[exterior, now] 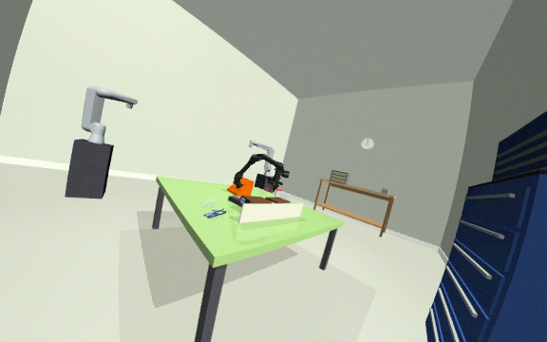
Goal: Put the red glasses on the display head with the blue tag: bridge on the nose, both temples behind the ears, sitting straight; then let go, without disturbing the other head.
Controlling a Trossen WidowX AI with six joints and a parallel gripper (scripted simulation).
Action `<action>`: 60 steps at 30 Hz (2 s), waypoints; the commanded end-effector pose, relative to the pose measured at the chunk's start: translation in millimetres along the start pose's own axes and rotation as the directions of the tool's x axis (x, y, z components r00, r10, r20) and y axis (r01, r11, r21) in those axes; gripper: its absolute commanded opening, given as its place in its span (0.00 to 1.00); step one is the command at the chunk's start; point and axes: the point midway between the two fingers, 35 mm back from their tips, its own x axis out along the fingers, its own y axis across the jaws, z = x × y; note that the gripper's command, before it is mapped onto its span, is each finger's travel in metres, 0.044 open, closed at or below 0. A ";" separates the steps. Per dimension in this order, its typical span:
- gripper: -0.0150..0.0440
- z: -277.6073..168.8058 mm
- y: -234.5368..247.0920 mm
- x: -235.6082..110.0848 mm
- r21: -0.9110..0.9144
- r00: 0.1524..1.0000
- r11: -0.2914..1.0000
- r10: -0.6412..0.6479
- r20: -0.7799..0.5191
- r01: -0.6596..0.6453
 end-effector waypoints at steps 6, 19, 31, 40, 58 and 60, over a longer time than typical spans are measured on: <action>0.25 2.6 -10.7 -3.2 0.272 1.000 0.962 -0.008 -0.001 0.008; 0.25 8.2 -25.0 -4.3 0.644 1.000 0.765 -0.011 -0.002 0.009; 0.25 13.8 -38.1 -5.1 0.887 1.000 0.461 -0.013 -0.002 0.008; 0.25 18.3 -47.7 -5.5 0.983 1.000 0.184 -0.014 -0.002 0.005; 0.25 28.1 -66.6 -5.9 0.920 1.000 -0.392 -0.016 -0.002 -0.005; 0.25 29.2 -68.7 -5.9 0.892 1.000 -0.452 -0.016 -0.002 -0.006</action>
